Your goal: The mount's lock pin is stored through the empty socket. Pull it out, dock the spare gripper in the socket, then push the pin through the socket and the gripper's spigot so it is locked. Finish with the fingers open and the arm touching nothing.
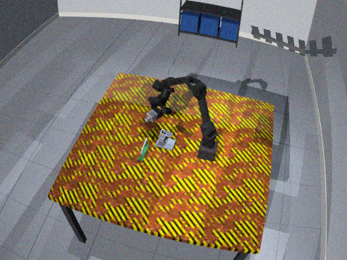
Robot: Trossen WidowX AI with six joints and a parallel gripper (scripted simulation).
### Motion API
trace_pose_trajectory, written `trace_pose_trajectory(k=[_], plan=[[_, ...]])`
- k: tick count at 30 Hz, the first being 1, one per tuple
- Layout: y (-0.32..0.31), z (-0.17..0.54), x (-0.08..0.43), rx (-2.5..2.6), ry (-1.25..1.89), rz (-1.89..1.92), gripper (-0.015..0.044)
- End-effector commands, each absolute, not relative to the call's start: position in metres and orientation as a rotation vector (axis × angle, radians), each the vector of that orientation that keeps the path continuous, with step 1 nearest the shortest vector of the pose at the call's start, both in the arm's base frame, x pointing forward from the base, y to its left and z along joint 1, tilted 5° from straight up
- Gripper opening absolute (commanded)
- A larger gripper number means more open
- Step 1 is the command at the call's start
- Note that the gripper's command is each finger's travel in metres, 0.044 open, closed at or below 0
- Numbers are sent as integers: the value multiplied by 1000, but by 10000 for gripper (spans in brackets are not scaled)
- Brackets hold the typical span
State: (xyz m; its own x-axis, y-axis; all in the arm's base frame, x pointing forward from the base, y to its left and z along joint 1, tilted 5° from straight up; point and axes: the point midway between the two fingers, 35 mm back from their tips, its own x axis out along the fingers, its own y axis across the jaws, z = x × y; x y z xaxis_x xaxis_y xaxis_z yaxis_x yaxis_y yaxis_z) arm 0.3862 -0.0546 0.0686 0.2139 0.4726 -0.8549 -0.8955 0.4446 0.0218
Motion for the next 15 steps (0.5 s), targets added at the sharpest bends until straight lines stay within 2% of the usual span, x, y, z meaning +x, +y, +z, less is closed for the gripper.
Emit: trace_pose_trajectory(k=[1,15], plan=[[-48,73,383,-568,956,1015,0],[-18,75,365,-673,1145,1011,0]])
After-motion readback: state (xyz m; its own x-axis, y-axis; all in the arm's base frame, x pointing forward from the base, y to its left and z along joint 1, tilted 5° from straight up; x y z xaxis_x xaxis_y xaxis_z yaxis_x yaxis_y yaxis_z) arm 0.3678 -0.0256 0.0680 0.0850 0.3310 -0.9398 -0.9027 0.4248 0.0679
